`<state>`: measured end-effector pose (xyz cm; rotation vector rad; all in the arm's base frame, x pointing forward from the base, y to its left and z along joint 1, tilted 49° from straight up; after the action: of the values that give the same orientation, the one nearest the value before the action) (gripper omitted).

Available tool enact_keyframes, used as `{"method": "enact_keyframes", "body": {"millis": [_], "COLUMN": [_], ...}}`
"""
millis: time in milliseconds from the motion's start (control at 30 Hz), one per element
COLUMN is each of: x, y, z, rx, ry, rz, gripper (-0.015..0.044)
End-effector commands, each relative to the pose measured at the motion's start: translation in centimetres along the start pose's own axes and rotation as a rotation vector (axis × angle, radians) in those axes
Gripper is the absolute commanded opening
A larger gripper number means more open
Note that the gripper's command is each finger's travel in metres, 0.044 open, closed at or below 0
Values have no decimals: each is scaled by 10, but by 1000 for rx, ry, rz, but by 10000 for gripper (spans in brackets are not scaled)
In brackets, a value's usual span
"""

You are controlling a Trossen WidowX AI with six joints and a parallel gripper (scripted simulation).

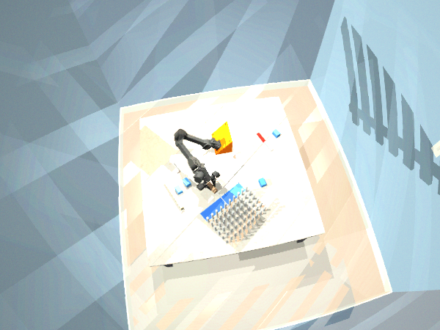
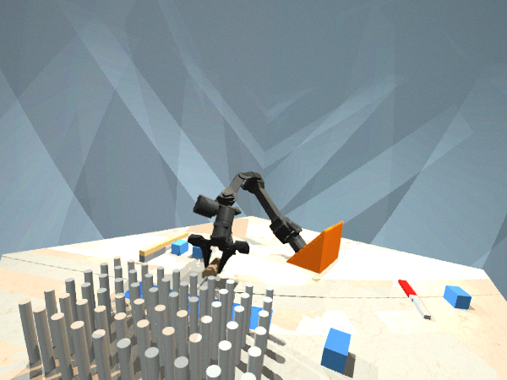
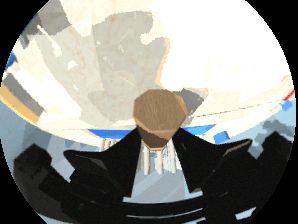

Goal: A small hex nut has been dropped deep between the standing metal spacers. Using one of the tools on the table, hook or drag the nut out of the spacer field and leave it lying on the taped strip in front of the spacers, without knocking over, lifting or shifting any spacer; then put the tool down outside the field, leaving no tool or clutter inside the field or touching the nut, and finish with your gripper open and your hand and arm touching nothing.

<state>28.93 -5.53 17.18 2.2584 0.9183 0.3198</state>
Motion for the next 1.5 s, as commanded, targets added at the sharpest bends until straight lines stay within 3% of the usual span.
{"method": "enact_keyframes", "body": {"millis": [0, 1467], "x": [3, 25], "y": [3, 6], "z": [1, 15], "rx": [-7, -8], "ry": [4, 5], "rz": [9, 10], "gripper": [0, 0]}}
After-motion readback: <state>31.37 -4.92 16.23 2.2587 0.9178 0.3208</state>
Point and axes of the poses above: the point midway between the two fingers, 35 mm back from their tips, its own z axis out along the fingers, its own y axis across the jaws, x = y × z, the point moved 9 cm from there along -z, back along the fingers, and after that the axes turned 8 degrees about -z, right-handed, at the moved point
